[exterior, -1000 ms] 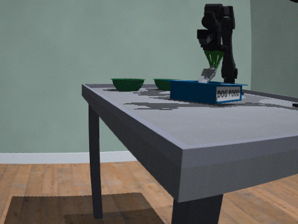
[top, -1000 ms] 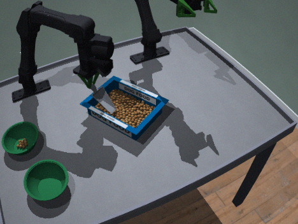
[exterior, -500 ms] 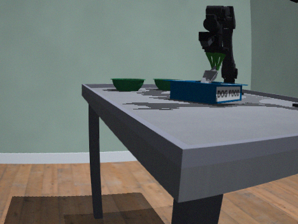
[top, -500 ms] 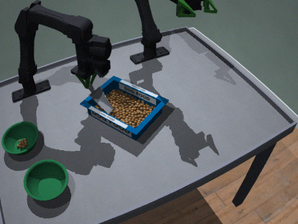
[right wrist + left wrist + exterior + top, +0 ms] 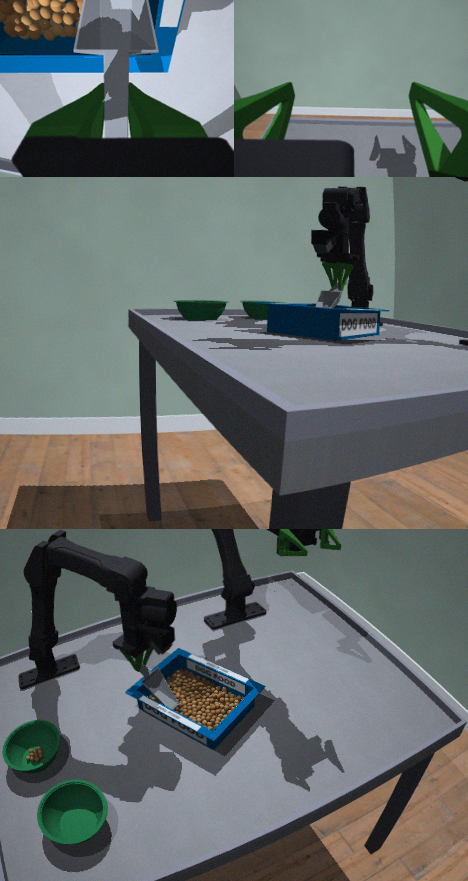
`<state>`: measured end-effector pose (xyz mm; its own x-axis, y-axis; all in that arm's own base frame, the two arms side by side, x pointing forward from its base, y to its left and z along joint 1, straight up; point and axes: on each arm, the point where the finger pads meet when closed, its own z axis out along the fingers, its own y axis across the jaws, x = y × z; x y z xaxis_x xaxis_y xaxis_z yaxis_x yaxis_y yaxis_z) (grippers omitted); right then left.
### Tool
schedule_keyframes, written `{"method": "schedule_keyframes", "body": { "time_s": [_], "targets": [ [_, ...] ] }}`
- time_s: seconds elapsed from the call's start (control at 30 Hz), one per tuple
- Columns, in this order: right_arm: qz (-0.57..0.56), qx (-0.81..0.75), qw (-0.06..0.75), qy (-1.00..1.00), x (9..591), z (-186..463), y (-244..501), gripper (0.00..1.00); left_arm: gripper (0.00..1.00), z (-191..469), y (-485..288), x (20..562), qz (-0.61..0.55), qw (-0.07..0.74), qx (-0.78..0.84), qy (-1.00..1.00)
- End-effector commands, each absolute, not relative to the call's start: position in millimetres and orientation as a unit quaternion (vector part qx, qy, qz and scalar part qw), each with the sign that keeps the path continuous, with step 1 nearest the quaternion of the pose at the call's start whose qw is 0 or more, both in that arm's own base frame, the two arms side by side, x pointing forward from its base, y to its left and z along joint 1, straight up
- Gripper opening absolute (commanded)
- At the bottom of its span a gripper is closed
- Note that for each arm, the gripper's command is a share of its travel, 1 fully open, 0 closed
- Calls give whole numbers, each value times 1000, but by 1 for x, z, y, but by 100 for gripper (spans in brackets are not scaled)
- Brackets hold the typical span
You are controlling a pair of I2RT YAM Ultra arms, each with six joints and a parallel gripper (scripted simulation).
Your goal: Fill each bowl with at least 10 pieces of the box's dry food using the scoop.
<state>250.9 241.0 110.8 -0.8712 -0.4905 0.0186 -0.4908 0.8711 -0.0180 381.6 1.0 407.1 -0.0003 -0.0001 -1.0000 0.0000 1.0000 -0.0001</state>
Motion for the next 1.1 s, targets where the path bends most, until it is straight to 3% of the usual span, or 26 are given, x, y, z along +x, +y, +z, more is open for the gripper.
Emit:
{"method": "schedule_keyframes", "body": {
  "time_s": [0.0,1.07],
  "targets": [
    [-5,253,-22,-967,262,116,247,0,100,428,1,376,0,726,0,688],
    [-7,253,-17,-967,282,101,260,0,100,428,1,376,0,726,0,688]
  ]
}}
